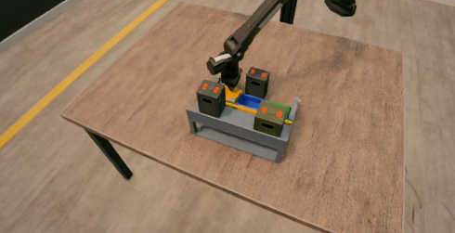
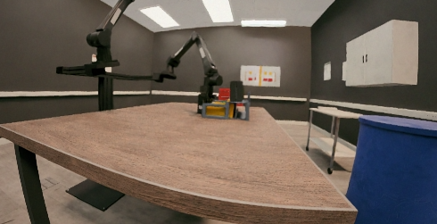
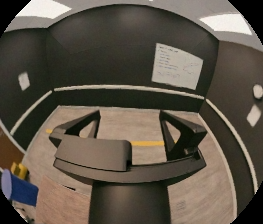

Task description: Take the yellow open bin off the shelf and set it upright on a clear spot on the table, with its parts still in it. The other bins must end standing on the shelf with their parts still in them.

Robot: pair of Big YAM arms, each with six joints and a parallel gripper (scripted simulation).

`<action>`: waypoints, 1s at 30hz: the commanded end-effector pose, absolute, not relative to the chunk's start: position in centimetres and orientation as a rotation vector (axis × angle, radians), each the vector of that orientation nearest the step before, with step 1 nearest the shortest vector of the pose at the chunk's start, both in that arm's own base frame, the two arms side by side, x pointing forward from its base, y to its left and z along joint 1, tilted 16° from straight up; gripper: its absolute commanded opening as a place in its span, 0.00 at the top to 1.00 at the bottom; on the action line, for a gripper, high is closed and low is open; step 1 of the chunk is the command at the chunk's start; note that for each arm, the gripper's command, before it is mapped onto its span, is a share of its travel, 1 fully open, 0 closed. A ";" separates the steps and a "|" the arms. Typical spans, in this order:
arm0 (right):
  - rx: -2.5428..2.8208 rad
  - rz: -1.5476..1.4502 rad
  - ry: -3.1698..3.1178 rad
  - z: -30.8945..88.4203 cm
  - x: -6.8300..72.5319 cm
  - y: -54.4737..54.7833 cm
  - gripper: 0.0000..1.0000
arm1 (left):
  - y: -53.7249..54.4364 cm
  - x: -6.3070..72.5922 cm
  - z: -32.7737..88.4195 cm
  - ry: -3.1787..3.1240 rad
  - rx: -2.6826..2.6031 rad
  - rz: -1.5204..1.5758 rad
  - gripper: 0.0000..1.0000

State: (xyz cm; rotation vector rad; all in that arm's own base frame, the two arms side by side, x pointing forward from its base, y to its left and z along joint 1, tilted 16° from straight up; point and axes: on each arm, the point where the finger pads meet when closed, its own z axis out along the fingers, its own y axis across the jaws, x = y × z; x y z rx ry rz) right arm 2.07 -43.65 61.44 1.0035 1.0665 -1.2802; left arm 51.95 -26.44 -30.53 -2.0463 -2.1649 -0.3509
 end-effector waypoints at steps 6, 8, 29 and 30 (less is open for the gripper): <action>0.983 -1.291 1.024 62.6 1.7 -42.7 0.00 | -28.6 52.2 -27.3 -2.170 -2.075 -0.354 1.00; 0.983 -1.291 1.024 62.6 1.7 -42.7 0.00 | -28.6 52.2 -27.3 -2.170 -2.075 -0.354 1.00; 0.983 -1.291 1.024 62.6 1.7 -42.7 0.00 | -28.9 52.1 -26.8 -2.168 -2.078 -0.354 1.00; 0.983 -1.291 1.024 62.6 1.7 -42.7 0.00 | -28.9 52.1 -26.8 -2.167 -2.078 -0.356 1.00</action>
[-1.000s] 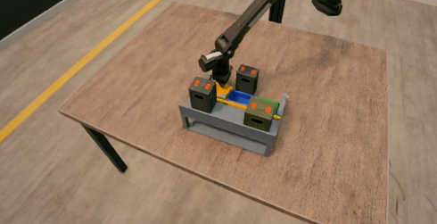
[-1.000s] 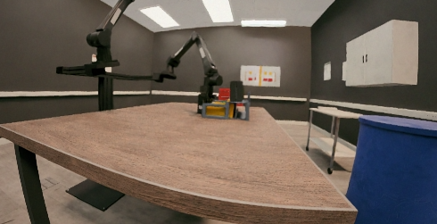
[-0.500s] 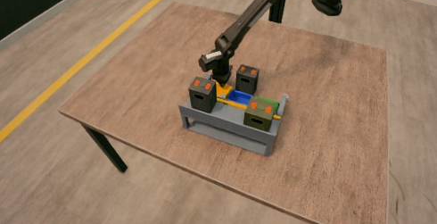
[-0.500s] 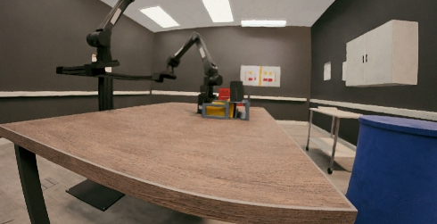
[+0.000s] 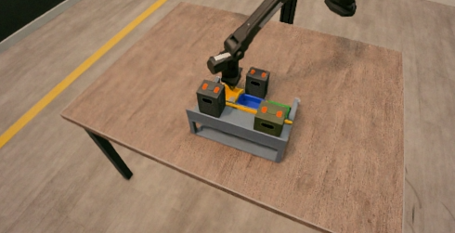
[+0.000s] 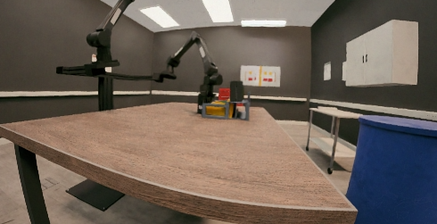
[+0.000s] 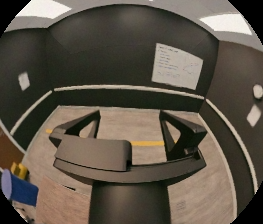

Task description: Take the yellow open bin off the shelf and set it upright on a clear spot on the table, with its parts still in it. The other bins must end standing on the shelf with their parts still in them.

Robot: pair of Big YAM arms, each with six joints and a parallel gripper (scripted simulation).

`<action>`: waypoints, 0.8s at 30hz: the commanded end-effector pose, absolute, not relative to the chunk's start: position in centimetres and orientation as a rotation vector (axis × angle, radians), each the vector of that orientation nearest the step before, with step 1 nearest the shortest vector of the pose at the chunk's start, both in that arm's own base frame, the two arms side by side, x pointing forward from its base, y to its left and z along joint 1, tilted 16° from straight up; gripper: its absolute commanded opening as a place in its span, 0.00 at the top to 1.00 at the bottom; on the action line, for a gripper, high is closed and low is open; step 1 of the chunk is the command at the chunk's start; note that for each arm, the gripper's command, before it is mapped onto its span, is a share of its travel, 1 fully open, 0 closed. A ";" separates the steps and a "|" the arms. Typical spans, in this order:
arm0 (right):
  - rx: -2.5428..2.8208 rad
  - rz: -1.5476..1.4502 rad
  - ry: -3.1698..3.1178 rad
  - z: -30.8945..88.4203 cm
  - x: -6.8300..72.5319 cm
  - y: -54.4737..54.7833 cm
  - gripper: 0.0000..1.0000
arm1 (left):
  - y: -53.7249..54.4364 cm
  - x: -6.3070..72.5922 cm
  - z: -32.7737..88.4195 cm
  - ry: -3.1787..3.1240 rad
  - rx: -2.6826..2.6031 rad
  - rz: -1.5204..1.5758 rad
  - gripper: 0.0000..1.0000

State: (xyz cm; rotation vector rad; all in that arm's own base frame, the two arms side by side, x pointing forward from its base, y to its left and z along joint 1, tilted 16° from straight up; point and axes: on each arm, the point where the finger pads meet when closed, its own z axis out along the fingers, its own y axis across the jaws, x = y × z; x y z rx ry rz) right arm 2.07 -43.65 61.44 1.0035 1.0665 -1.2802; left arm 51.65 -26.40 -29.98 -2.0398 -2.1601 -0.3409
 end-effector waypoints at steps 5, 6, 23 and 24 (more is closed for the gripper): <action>0.983 -1.291 1.024 62.6 1.7 -42.7 0.00 | -30.3 54.3 -25.8 -2.201 -2.115 -0.383 1.00; 0.983 -1.291 1.024 62.6 1.7 -42.7 0.00 | -30.4 54.4 -25.7 -2.204 -2.118 -0.386 1.00; 0.983 -1.291 1.024 62.6 1.7 -42.7 0.00 | -31.1 55.3 -25.0 -2.221 -2.138 -0.406 1.00; 0.983 -1.291 1.024 62.6 1.7 -42.7 0.00 | -31.1 55.3 -25.0 -2.221 -2.139 -0.406 1.00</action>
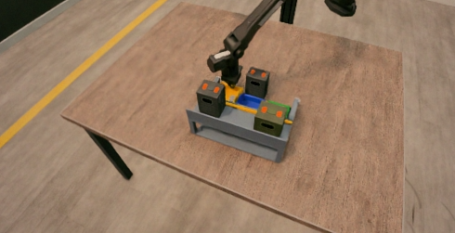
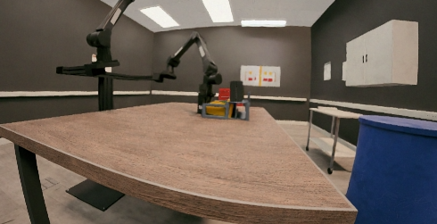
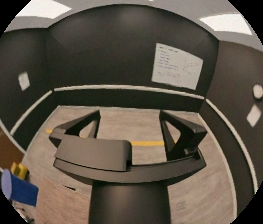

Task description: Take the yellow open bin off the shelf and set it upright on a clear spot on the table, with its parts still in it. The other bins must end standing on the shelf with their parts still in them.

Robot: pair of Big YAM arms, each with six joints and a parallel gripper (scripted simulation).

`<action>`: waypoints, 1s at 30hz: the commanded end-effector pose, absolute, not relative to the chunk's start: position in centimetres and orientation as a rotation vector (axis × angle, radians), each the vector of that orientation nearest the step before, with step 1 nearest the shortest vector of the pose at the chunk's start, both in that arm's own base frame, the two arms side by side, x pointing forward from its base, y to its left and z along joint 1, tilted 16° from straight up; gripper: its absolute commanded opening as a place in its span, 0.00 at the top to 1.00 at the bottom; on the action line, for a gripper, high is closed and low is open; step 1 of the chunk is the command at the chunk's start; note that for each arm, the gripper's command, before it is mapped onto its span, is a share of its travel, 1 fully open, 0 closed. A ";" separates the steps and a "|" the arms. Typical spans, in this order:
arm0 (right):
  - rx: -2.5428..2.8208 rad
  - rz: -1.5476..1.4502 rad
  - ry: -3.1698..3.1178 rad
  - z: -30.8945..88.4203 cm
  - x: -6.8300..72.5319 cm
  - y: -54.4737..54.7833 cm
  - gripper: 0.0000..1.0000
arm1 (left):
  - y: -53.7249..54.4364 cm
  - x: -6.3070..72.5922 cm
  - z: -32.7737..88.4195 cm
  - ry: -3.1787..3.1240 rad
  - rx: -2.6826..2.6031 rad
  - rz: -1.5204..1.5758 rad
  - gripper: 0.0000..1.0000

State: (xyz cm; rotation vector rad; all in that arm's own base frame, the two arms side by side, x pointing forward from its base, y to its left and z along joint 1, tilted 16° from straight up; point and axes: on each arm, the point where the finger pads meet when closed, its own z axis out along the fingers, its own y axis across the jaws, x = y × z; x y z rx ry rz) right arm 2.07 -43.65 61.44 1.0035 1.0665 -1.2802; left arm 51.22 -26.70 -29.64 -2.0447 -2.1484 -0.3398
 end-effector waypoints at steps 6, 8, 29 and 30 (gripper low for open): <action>0.983 -1.291 1.024 62.6 1.7 -42.7 0.00 | -31.3 55.5 -24.8 -2.224 -2.143 -0.410 1.00; 0.983 -1.291 1.024 62.6 1.7 -42.7 0.00 | -31.3 55.6 -24.7 -2.225 -2.144 -0.411 1.00; 0.983 -1.291 1.024 62.6 1.7 -42.7 0.00 | -31.5 55.8 -24.6 -2.225 -2.149 -0.414 1.00; 0.983 -1.291 1.024 62.6 1.7 -42.7 0.00 | -31.5 55.8 -24.6 -2.226 -2.149 -0.414 1.00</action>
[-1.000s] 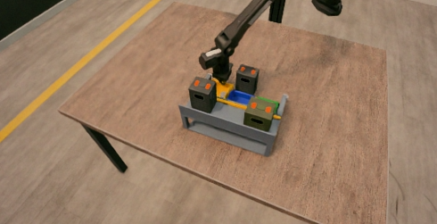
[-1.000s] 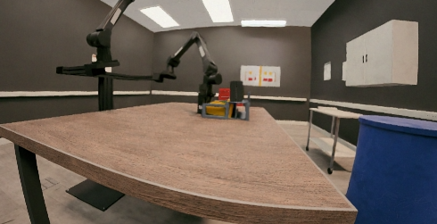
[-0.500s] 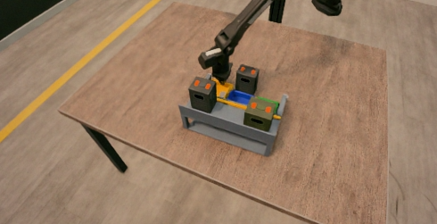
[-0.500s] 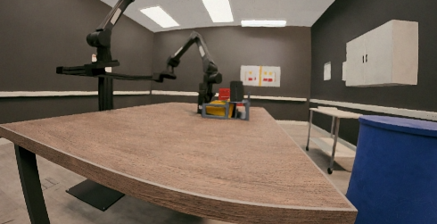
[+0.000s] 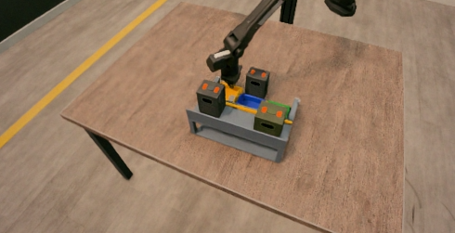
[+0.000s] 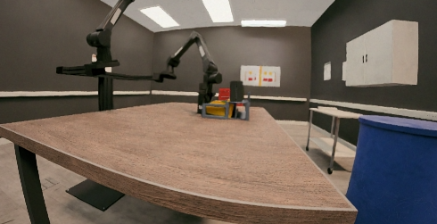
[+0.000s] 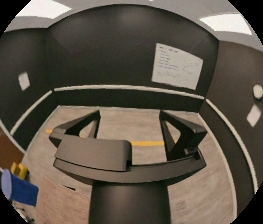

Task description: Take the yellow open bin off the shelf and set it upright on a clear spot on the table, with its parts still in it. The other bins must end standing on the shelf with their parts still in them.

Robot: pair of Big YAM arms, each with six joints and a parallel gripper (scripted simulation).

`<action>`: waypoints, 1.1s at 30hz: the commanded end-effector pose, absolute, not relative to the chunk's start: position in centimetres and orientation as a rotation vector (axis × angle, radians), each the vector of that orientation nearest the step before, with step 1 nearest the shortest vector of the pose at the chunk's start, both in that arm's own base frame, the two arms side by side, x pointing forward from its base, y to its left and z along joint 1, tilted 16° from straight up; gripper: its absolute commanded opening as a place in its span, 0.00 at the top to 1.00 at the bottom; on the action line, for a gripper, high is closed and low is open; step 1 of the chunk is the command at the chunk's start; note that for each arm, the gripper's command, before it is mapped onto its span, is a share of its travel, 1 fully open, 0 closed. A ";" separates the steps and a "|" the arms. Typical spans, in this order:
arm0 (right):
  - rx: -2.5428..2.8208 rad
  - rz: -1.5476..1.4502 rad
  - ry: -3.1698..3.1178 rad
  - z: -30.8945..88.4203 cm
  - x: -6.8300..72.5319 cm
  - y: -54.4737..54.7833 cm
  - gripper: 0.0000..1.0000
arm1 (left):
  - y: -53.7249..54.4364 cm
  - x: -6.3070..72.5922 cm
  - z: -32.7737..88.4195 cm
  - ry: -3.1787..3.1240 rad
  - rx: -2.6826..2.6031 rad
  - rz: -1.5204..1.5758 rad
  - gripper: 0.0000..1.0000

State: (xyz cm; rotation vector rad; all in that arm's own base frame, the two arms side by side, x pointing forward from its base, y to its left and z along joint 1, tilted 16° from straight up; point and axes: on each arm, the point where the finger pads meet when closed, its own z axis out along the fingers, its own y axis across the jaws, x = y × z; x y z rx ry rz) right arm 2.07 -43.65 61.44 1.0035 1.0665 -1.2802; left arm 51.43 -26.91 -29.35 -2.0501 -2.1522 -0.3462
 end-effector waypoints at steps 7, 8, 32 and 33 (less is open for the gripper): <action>0.983 -1.291 1.024 62.6 1.7 -42.7 0.00 | -31.6 56.0 -24.5 -2.227 -2.152 -0.416 1.00; 0.983 -1.291 1.024 62.6 1.7 -42.7 0.00 | -31.6 56.0 -24.5 -2.228 -2.152 -0.416 1.00; 0.983 -1.291 1.024 62.6 1.7 -42.7 0.00 | -31.9 56.5 -24.3 -2.233 -2.161 -0.421 1.00; 0.983 -1.291 1.024 62.6 1.7 -42.7 0.00 | -31.9 56.5 -24.3 -2.233 -2.161 -0.421 1.00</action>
